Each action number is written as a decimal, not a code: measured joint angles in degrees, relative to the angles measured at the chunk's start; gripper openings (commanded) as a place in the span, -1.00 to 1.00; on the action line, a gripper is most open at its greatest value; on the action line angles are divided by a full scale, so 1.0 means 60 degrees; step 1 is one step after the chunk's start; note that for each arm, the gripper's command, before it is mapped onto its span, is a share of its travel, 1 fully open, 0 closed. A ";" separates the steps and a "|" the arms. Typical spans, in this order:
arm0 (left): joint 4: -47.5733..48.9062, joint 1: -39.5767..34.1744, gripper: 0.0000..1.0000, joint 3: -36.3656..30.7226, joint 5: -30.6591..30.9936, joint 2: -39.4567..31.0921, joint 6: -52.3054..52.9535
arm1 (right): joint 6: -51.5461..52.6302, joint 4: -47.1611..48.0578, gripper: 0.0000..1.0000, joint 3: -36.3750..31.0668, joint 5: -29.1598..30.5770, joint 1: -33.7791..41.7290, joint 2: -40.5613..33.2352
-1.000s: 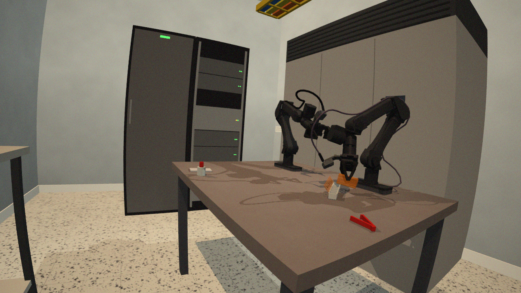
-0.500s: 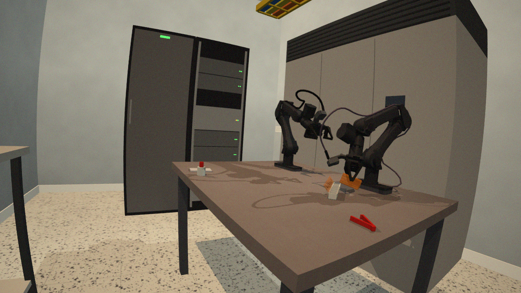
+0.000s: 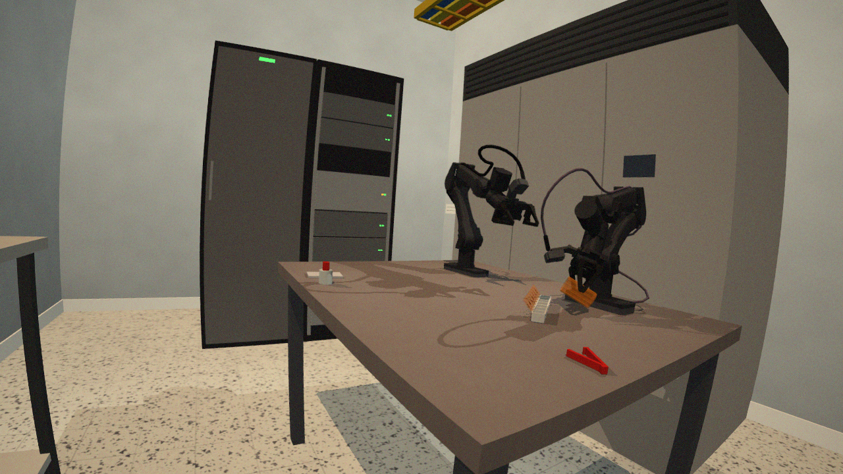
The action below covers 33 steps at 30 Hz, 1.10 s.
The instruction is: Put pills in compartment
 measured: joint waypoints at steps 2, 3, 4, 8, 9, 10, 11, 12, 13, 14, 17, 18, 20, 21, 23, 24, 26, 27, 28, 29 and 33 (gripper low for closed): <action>-0.0098 0.0583 -0.28 -0.0025 0.0474 -0.0171 0.0419 | 0.0000 0.0000 1.00 0.0000 0.0000 0.0000 0.0000; -0.0135 0.0874 -0.28 -0.0033 0.0710 -0.0255 0.0627 | 0.0000 0.0000 1.00 0.0000 0.0000 0.0000 0.0000; -0.0171 0.1158 -0.28 -0.0033 0.0958 -0.0324 0.0852 | 0.0000 0.0000 1.00 0.0000 0.0000 0.0000 0.0000; -0.0331 0.2284 -0.28 -0.0033 0.2000 -0.0426 0.1763 | 0.0000 0.0000 1.00 0.0000 0.0000 0.0000 0.0000; -0.0375 0.2579 -0.28 -0.0033 0.2259 -0.0426 0.1985 | 0.0000 0.0000 1.00 0.0000 0.0000 0.0000 0.0000; -0.0412 0.2834 -0.28 -0.0033 0.2455 -0.0426 0.2171 | 0.0000 0.0000 1.00 0.0000 0.0000 0.0000 0.0000; -0.0437 0.2983 -0.28 -0.0033 0.2608 -0.0426 0.2317 | 0.0000 0.0000 1.00 0.0000 0.0000 0.0000 0.0000; -0.0466 0.3166 -0.28 -0.0033 0.2834 -0.0426 0.2499 | 0.0000 0.0000 1.00 0.0000 0.0000 0.0000 0.0000; -0.0503 0.3497 -0.28 -0.0033 0.3042 -0.0426 0.2681 | 0.0000 0.0000 1.00 0.0000 0.0000 0.0000 0.0000; -0.0528 0.3865 -0.28 -0.0033 0.3217 -0.0426 0.2845 | 0.0000 0.0000 1.00 0.0000 0.0000 0.0000 0.0000; -0.0561 0.4816 -0.28 -0.0033 0.3621 -0.0426 0.3271 | 0.0000 0.0000 1.00 0.0000 0.0000 0.0000 0.0000; -0.0568 0.4991 -0.28 -0.0033 0.3730 -0.0426 0.3395 | 0.0000 0.0000 1.00 0.0000 0.0000 0.0000 0.0000; -0.0572 0.5169 -0.28 -0.0033 0.3920 -0.0426 0.3606 | 0.0000 0.0000 1.00 0.0000 0.0000 0.0000 0.0000; -0.0572 0.5213 -0.28 -0.0033 0.3996 -0.0426 0.3690 | 0.0000 0.0000 1.00 0.0000 0.0000 0.0000 0.0000; -0.0572 0.5257 -0.28 -0.0033 0.4116 -0.0426 0.3818 | 0.0000 0.0000 1.00 0.0000 0.0000 0.0000 0.0000; -0.0572 0.5264 -0.28 -0.0033 0.4160 -0.0426 0.3865 | 0.0000 0.0000 1.00 0.0000 0.0000 0.0000 0.0000; -0.0572 0.5271 -0.28 -0.0033 0.4226 -0.0426 0.3938 | 0.0000 0.0000 1.00 0.0000 0.0000 0.0000 0.0000; -0.0572 0.5271 -0.28 -0.0033 0.4248 -0.0426 0.3963 | 0.0000 0.0000 1.00 0.0000 0.0000 0.0000 0.0000; -0.0572 0.5271 -0.28 -0.0033 0.4266 -0.0426 0.3982 | 0.0000 0.0000 1.00 0.0000 0.0000 0.0000 0.0000; -0.0572 0.5271 -0.28 -0.0033 0.4280 -0.0426 0.3996 | 0.0000 0.0000 1.00 0.0000 0.0000 0.0000 0.0000; -0.0572 0.5271 -0.28 -0.0033 0.4313 -0.0426 0.4029 | 0.0000 0.0000 1.00 0.0000 0.0000 0.0000 0.0000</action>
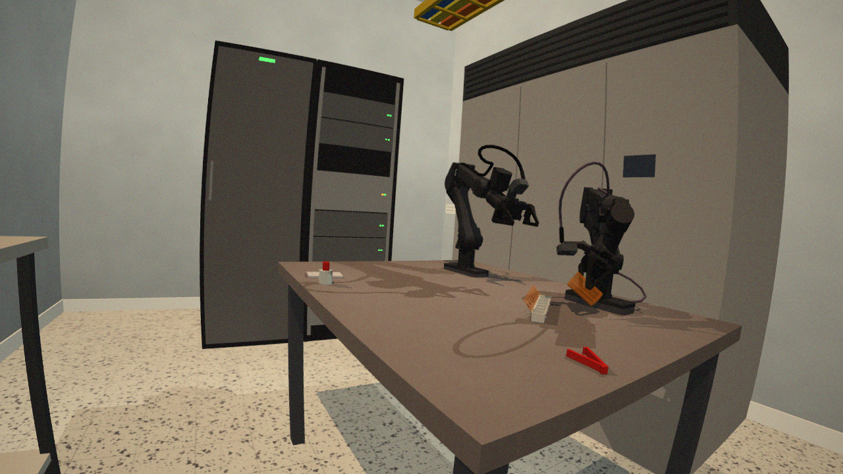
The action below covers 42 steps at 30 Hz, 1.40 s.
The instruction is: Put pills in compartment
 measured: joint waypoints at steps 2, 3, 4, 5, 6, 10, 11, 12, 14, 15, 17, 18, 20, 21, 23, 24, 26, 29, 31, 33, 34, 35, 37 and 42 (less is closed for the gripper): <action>0.0000 0.0000 -0.28 0.0000 0.0007 0.0000 0.0000 | 0.0000 0.0000 1.00 0.0000 0.0000 0.0000 0.0000; 0.0000 0.0000 -0.28 0.0000 0.0007 0.0000 -0.0004 | 0.0000 0.0000 1.00 0.0000 0.0000 0.0000 0.0000; 0.0011 0.0000 -0.28 -0.0004 0.0018 0.0000 -0.0018 | 0.0000 0.0000 1.00 0.0000 0.0000 0.0000 0.0000; 0.0047 0.0000 -0.28 0.0000 0.0033 0.0000 -0.0051 | 0.0000 0.0000 1.00 0.0000 0.0000 0.0000 0.0000; 0.0113 0.0000 -0.28 0.0000 0.0066 0.0022 -0.0098 | 0.0000 0.0000 1.00 0.0000 0.0000 0.0000 0.0000; 0.0539 -0.0157 -0.28 0.0175 0.0346 0.0463 -0.0514 | 0.0000 0.0000 1.00 0.0000 0.0000 0.0000 0.0000; 0.0685 -0.0255 -0.28 0.0317 0.0459 0.0601 -0.0634 | 0.0000 0.0000 1.00 0.0000 0.0000 0.0000 0.0000; 0.0834 -0.0321 -0.28 0.0444 0.0557 0.0685 -0.0729 | 0.0000 0.0000 1.00 0.0000 0.0000 0.0000 0.0000; 0.1202 -0.0612 -0.28 0.0692 0.0692 0.0933 -0.1060 | 0.0000 0.0000 1.00 0.0000 0.0000 0.0000 0.0000; 0.1399 -0.0816 -0.28 0.0860 0.0801 0.1144 -0.1268 | 0.0000 0.0000 1.00 0.0000 0.0000 0.0000 0.0000; 0.1832 -0.1162 -0.28 0.1271 0.1016 0.1501 -0.1719 | 0.0000 0.0000 1.00 0.0000 0.0000 0.0000 0.0000; 0.2091 -0.1344 -0.28 0.1490 0.1107 0.1665 -0.1953 | 0.0000 0.0000 1.00 0.0000 0.0000 0.0000 0.0000; 0.2652 -0.1759 -0.28 0.1912 0.1242 0.2000 -0.2419 | 0.0000 0.0000 1.00 0.0000 0.0000 0.0000 0.0000; 0.2954 -0.2007 -0.28 0.2106 0.1290 0.2193 -0.2652 | 0.0000 0.0000 1.00 0.0000 0.0000 0.0000 0.0000; 0.3577 -0.2590 -0.28 0.2430 0.1333 0.2641 -0.3100 | 0.0000 0.0000 1.00 0.0000 0.0000 0.0000 0.0000; 0.3883 -0.2925 -0.28 0.2561 0.1344 0.2903 -0.3319 | 0.0000 0.0000 1.00 0.0000 0.0000 0.0000 0.0000; 0.4466 -0.3650 -0.28 0.2779 0.1359 0.3475 -0.3756 | 0.0000 0.0000 1.00 0.0000 0.0000 0.0000 0.0000; 0.5206 -0.4572 -0.28 0.3024 0.1424 0.4233 -0.4317 | 0.0000 0.0000 1.00 0.0000 0.0000 0.0000 0.0000; 0.5683 -0.5016 -0.28 0.3147 0.1395 0.4685 -0.4710 | 0.0000 0.0000 1.00 0.0000 0.0000 0.0000 0.0000; 0.6215 -0.5727 -0.28 0.3381 0.1388 0.5355 -0.5129 | 0.0000 0.0000 1.00 0.0000 0.0000 0.0000 0.0000; 0.6477 -0.6113 -0.28 0.3512 0.1399 0.5683 -0.5340 | 0.0000 0.0000 1.00 0.0000 0.0000 0.0000 0.0000; 0.6747 -0.6495 -0.28 0.3646 0.1410 0.6014 -0.5555 | 0.0000 0.0000 1.00 0.0000 0.0000 0.0000 0.0000; 0.7300 -0.7224 -0.28 0.3949 0.1439 0.6674 -0.5992 | 0.0000 0.0000 1.00 0.0000 0.0000 0.0000 0.0000; 0.8808 -0.8907 -0.28 0.4787 0.1555 0.8378 -0.7111 | 0.0000 0.0000 1.00 0.0000 0.0000 0.0000 0.0000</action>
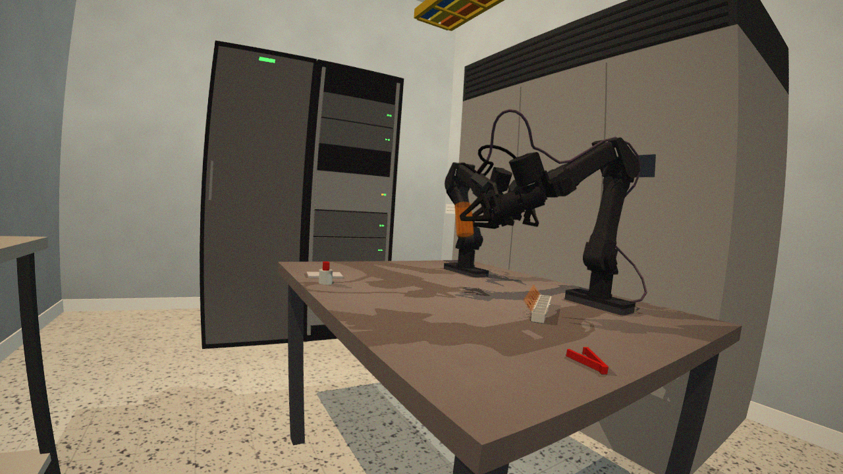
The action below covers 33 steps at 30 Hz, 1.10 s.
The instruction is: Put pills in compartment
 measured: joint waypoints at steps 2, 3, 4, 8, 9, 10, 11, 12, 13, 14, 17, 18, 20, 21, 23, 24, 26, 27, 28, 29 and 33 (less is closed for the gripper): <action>0.0619 -0.0656 -0.28 0.0342 0.0062 0.0707 -0.0466 | 0.0000 0.0000 1.00 0.0000 0.0000 0.0000 0.0000; 0.0903 -0.0965 -0.28 0.0488 0.0109 0.1027 -0.0663 | 0.0000 0.0000 1.00 0.0000 0.0000 0.0000 0.0000; 0.1122 -0.1202 -0.28 0.0568 0.0160 0.1249 -0.0823 | 0.0000 0.0000 1.00 0.0000 0.0000 0.0000 0.0000; 0.2295 -0.2065 -0.28 0.1118 0.0204 0.2517 -0.1654 | 0.0000 0.0000 1.00 0.0000 0.0000 0.0000 0.0000; 0.2608 -0.2364 -0.28 0.1275 0.0219 0.2896 -0.1876 | 0.0000 0.0000 1.00 0.0000 0.0000 0.0000 0.0000; 0.2914 -0.2685 -0.28 0.1424 0.0244 0.3271 -0.2106 | 0.0000 0.0000 1.00 0.0000 0.0000 0.0000 0.0000; 0.3220 -0.3027 -0.28 0.1570 0.0277 0.3643 -0.2331 | 0.0000 0.0000 1.00 0.0000 0.0000 0.0000 0.0000; 0.3523 -0.3381 -0.28 0.1716 0.0313 0.4011 -0.2557 | 0.0000 0.0000 1.00 0.0000 0.0000 0.0000 0.0000; 0.3821 -0.3730 -0.28 0.1865 0.0357 0.4390 -0.2776 | 0.0000 0.0000 1.00 0.0000 0.0000 0.0000 0.0000; 0.4124 -0.4073 -0.28 0.2025 0.0401 0.4772 -0.2987 | 0.0000 0.0000 1.00 0.0000 0.0000 0.0000 0.0000; 0.5009 -0.4994 -0.28 0.2539 0.0506 0.5989 -0.3559 | 0.0000 0.0000 1.00 0.0000 0.0000 0.0000 0.0000; 0.5268 -0.5242 -0.28 0.2703 0.0532 0.6411 -0.3723 | 0.0000 0.0000 1.00 0.0000 0.0000 0.0000 0.0000; 0.5650 -0.5628 -0.28 0.2951 0.0554 0.7173 -0.3996 | 0.0000 0.0000 1.00 0.0000 0.0000 0.0000 0.0000; 0.5741 -0.5748 -0.28 0.2973 0.0561 0.7428 -0.4095 | 0.0000 0.0000 1.00 0.0000 0.0000 0.0000 0.0000; 0.5876 -0.5843 -0.28 0.2980 0.0576 0.7759 -0.4255 | 0.0000 0.0000 1.00 0.0000 0.0000 0.0000 0.0000; 0.5923 -0.5836 -0.28 0.2991 0.0576 0.7861 -0.4309 | 0.0000 0.0000 1.00 0.0000 0.0000 0.0000 0.0000; 0.5989 -0.5814 -0.28 0.2998 0.0565 0.7909 -0.4390 | 0.0000 0.0000 1.00 0.0000 0.0000 0.0000 0.0000; 0.6069 -0.5810 -0.28 0.3013 0.0568 0.7901 -0.4415 | 0.0000 0.0000 1.00 0.0000 0.0000 0.0000 0.0000; 0.6142 -0.5810 -0.28 0.3056 0.0565 0.7905 -0.4441 | 0.0000 0.0000 1.00 0.0000 0.0000 0.0000 0.0000; 0.6204 -0.5810 -0.28 0.3096 0.0568 0.7901 -0.4459 | 0.0000 0.0000 1.00 0.0000 0.0000 0.0000 0.0000; 0.6393 -0.5810 -0.28 0.3224 0.0568 0.7901 -0.4510 | 0.0000 0.0000 1.00 0.0000 0.0000 0.0000 0.0000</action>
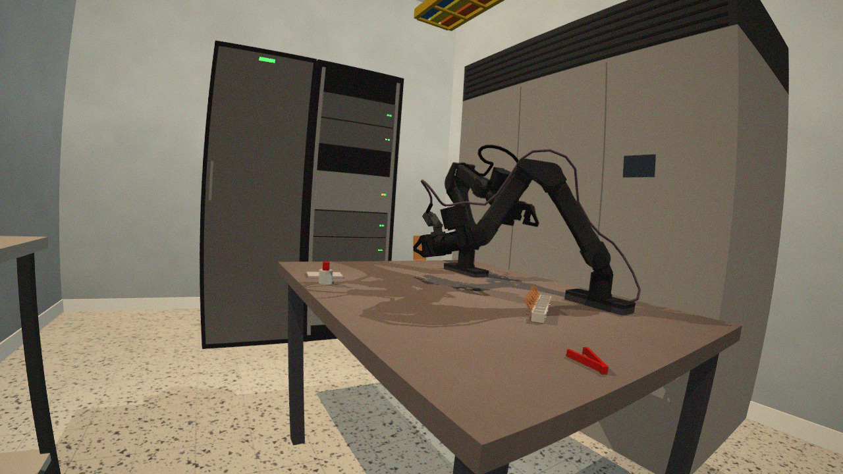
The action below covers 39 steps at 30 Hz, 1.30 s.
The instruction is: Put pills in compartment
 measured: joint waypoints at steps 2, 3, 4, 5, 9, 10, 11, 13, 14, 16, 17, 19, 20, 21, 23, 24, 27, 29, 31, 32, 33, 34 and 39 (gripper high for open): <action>0.0040 0.0000 -0.28 0.0022 0.0000 0.0000 -0.0011 | 0.0000 0.0000 1.00 0.0000 0.0000 0.0000 0.0000; 0.0051 0.0000 -0.28 0.0022 0.0000 0.0000 -0.0018 | 0.0000 0.0000 1.00 0.0000 0.0000 0.0000 0.0000; 0.0055 0.0000 -0.28 0.0022 0.0000 0.0000 -0.0022 | 0.0000 0.0000 1.00 0.0000 0.0000 0.0000 0.0000; 0.0058 0.0000 -0.28 0.0022 0.0000 0.0000 -0.0025 | 0.0000 0.0000 1.00 0.0000 0.0000 0.0000 0.0000; 0.0058 0.0004 -0.28 0.0022 0.0000 0.0000 -0.0029 | 0.0000 0.0000 1.00 0.0000 0.0000 0.0000 0.0000; 0.0018 0.0007 -0.28 0.0044 0.0000 0.0004 -0.0033 | 0.0000 0.0000 1.00 0.0000 0.0000 0.0000 0.0000; -0.0076 0.0018 -0.28 0.0102 0.0004 0.0007 -0.0033 | 0.0000 0.0000 1.00 0.0000 0.0000 0.0000 0.0000; -0.0288 0.0058 -0.28 0.0295 0.0007 0.0004 -0.0033 | 0.0000 0.0000 1.00 0.0000 0.0000 0.0000 0.0000; -0.0364 0.0080 -0.28 0.0397 0.0007 -0.0004 -0.0033 | 0.0000 0.0000 1.00 0.0000 0.0000 0.0000 0.0000; -0.0470 0.0117 -0.28 0.0525 0.0007 -0.0058 -0.0033 | 0.0000 0.0000 1.00 0.0000 0.0000 0.0000 0.0000; -0.0495 0.0127 -0.28 0.0565 0.0007 -0.0091 -0.0033 | 0.0000 0.0000 1.00 0.0000 0.0000 0.0000 0.0000; -0.0415 0.0127 -0.28 0.0586 0.0007 -0.0098 -0.0029 | 0.0000 0.0000 1.00 0.0000 0.0000 0.0000 0.0000; -0.0379 0.0127 -0.28 0.0583 0.0011 -0.0084 -0.0040 | 0.0000 0.0000 1.00 0.0000 0.0000 0.0000 0.0000; -0.0317 0.0131 -0.28 0.0586 0.0007 -0.0062 -0.0047 | 0.0000 0.0000 1.00 0.0000 0.0000 0.0000 0.0000; -0.0160 0.0127 -0.28 0.0576 0.0011 -0.0011 -0.0062 | 0.0000 0.0000 1.00 0.0000 0.0000 0.0000 0.0000; 0.0058 0.0127 -0.28 0.0550 0.0011 0.0058 -0.0066 | 0.0000 0.0000 1.00 0.0000 0.0000 0.0000 0.0000; 0.0933 0.0127 -0.28 0.0364 0.0011 0.0539 -0.0066 | 0.0000 0.0000 1.00 0.0000 0.0000 0.0000 0.0000; 0.1333 0.0127 -0.28 0.0219 0.0004 0.0991 -0.0073 | 0.0000 0.0000 1.00 0.0000 0.0000 0.0000 0.0000; 0.1530 0.0113 -0.28 0.0102 -0.0004 0.1377 -0.0095 | 0.0000 0.0000 1.00 0.0000 0.0000 0.0000 0.0000; 0.1599 0.0106 -0.28 0.0076 -0.0004 0.1526 -0.0106 | 0.0000 0.0000 1.00 0.0000 0.0000 0.0000 0.0000; 0.1665 0.0095 -0.28 0.0058 -0.0004 0.1628 -0.0113 | 0.0000 0.0000 1.00 0.0000 0.0000 0.0000 0.0000; 0.1738 0.0087 -0.28 0.0040 -0.0004 0.1683 -0.0120 | 0.0000 0.0000 1.00 0.0000 0.0000 0.0000 0.0000; 0.2302 0.0080 -0.28 0.0044 -0.0004 0.1752 -0.0135 | 0.0000 0.0000 1.00 0.0000 0.0000 0.0000 0.0000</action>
